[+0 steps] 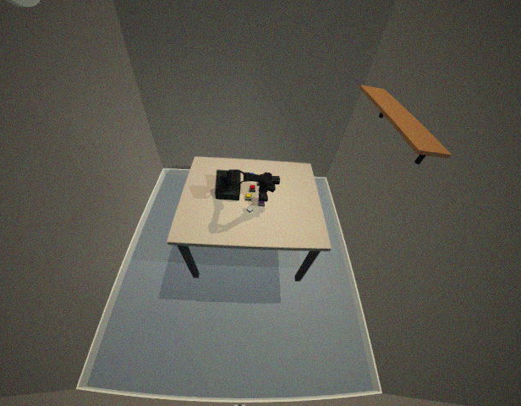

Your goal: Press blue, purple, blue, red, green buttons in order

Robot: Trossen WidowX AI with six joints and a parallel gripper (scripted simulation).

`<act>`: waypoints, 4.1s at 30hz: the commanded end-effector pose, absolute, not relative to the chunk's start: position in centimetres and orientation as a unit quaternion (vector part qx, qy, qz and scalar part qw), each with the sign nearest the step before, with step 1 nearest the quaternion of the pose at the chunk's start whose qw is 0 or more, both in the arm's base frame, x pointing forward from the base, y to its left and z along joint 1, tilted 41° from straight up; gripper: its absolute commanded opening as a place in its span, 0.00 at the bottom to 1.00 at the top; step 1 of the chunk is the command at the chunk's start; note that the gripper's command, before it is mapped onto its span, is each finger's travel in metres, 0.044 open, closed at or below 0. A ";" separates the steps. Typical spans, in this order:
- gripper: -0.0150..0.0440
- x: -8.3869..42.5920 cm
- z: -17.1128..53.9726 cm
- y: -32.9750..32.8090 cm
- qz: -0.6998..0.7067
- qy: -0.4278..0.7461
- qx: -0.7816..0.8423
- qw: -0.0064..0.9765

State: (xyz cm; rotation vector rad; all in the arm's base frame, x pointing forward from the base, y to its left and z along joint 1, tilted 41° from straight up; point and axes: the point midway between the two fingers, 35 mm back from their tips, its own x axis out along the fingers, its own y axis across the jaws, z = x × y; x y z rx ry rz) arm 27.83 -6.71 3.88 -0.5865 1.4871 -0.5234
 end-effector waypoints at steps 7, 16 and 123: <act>0.29 27.7 8.8 -2.7 -0.233 0.656 -0.257 0.670; 0.29 27.8 1.7 7.8 -0.208 0.661 -0.243 0.679; 0.29 20.3 -3.7 5.6 -0.230 0.658 -0.254 0.670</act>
